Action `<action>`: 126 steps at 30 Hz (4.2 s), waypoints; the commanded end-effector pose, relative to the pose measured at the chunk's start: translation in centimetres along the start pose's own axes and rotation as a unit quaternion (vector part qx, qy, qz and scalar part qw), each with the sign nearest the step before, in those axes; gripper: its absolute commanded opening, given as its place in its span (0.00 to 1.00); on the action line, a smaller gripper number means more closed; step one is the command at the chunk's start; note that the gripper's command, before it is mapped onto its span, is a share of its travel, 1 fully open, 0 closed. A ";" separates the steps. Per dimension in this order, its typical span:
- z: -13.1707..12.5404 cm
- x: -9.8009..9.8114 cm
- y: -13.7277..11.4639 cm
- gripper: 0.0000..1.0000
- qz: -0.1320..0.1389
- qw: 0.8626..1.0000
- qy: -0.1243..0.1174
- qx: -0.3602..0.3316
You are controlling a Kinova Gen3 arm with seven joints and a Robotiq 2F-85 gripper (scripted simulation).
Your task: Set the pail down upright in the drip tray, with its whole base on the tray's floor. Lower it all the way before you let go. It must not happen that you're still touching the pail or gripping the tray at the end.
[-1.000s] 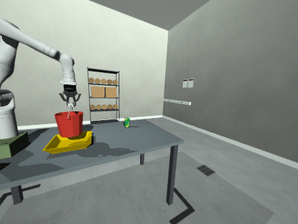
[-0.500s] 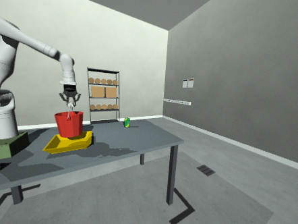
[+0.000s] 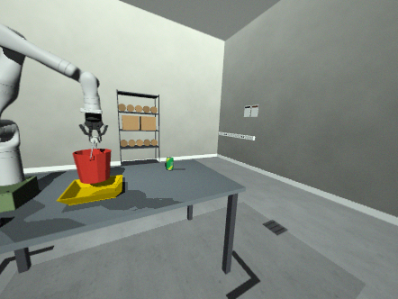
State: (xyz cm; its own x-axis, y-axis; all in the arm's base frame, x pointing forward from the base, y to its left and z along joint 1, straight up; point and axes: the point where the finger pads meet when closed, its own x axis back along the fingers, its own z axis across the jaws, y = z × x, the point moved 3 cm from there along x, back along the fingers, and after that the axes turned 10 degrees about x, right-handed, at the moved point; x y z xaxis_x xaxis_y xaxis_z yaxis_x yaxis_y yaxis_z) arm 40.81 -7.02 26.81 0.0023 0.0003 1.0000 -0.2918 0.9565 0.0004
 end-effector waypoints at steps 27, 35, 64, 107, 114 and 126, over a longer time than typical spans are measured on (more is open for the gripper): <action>0.0 0.1 0.0 0.10 0.001 1.000 -0.001 0.000; 0.0 0.1 0.0 0.10 0.001 1.000 -0.001 0.000; 0.0 -0.4 0.0 0.10 0.001 1.000 -0.001 0.000; 0.0 -4.5 0.0 0.10 0.001 1.000 -0.001 0.000; 0.0 -5.2 0.0 0.10 0.001 1.000 -0.001 0.000; 0.0 -6.6 -0.1 0.10 0.001 1.000 -0.001 0.000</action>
State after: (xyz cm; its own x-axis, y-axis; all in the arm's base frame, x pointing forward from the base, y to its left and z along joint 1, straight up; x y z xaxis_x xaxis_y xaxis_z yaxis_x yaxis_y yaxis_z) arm 40.91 -7.11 20.47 -0.0028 0.0019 1.0000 -0.2909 0.9567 -0.0026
